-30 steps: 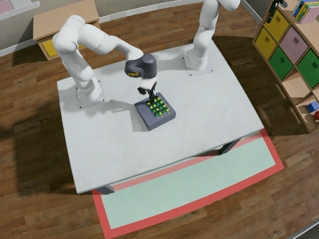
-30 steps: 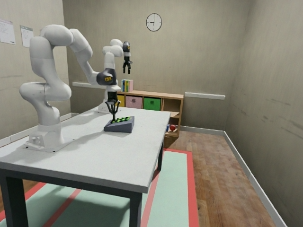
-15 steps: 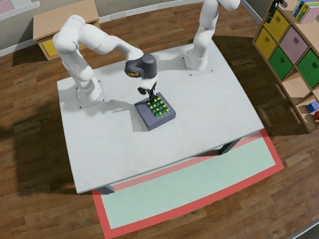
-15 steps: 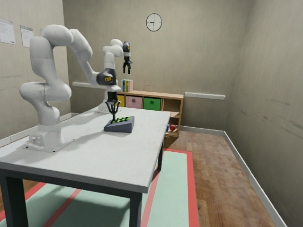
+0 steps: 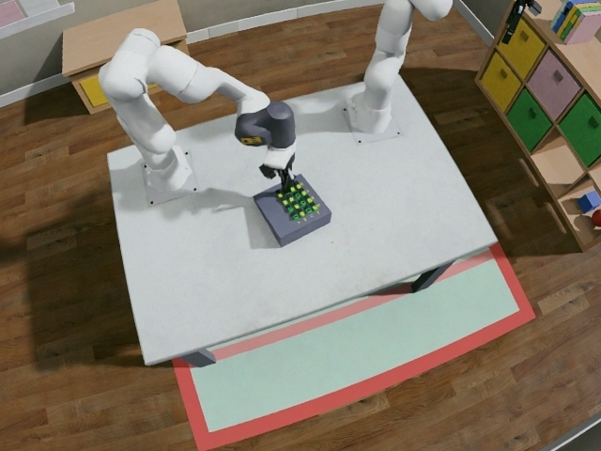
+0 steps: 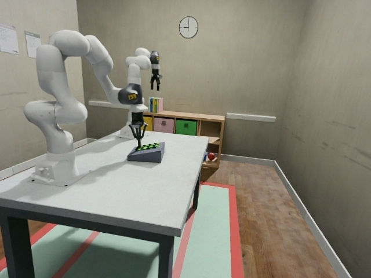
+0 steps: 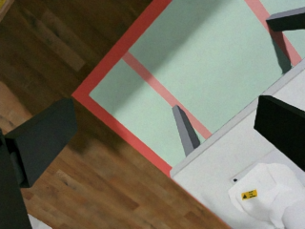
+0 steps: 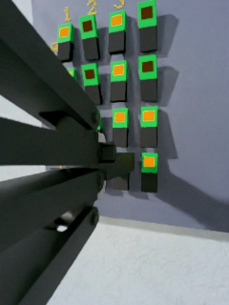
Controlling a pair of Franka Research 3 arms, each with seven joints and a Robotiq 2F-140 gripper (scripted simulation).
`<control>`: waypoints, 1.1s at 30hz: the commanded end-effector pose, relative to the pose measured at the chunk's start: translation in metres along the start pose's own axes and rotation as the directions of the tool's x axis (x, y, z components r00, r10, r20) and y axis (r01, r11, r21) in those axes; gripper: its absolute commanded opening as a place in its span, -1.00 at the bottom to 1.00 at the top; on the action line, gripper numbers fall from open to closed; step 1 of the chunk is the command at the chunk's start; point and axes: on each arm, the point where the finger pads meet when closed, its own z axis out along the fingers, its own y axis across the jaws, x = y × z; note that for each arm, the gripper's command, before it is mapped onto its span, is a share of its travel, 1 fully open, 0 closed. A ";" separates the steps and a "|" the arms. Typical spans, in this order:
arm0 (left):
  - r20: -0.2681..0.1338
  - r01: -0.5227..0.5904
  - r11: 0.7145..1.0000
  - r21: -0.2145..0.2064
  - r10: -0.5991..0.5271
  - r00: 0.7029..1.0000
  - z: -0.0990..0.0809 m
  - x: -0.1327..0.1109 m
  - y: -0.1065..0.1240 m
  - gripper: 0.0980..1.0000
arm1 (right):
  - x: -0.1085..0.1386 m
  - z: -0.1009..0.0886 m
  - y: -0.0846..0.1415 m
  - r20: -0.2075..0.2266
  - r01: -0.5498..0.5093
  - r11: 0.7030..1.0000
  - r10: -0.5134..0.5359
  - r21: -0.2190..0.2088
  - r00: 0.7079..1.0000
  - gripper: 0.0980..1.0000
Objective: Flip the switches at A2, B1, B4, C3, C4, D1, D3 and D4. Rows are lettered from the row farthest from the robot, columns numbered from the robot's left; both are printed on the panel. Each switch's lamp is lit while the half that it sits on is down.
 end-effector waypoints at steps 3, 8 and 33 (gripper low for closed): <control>0.004 -0.006 1.000 0.001 0.006 1.000 0.000 -0.002 -0.001 1.00 | 0.000 -0.013 0.000 -0.001 0.000 1.000 0.000 0.000 1.000 -1.00; 0.004 -0.006 1.000 0.001 0.006 1.000 0.000 -0.002 -0.001 1.00 | 0.000 -0.022 0.000 -0.001 0.000 1.000 0.000 0.000 1.000 -1.00; 0.004 -0.006 1.000 0.001 0.006 1.000 0.000 -0.002 -0.001 1.00 | 0.024 -0.020 0.038 -0.002 0.001 0.956 0.000 0.293 1.000 -1.00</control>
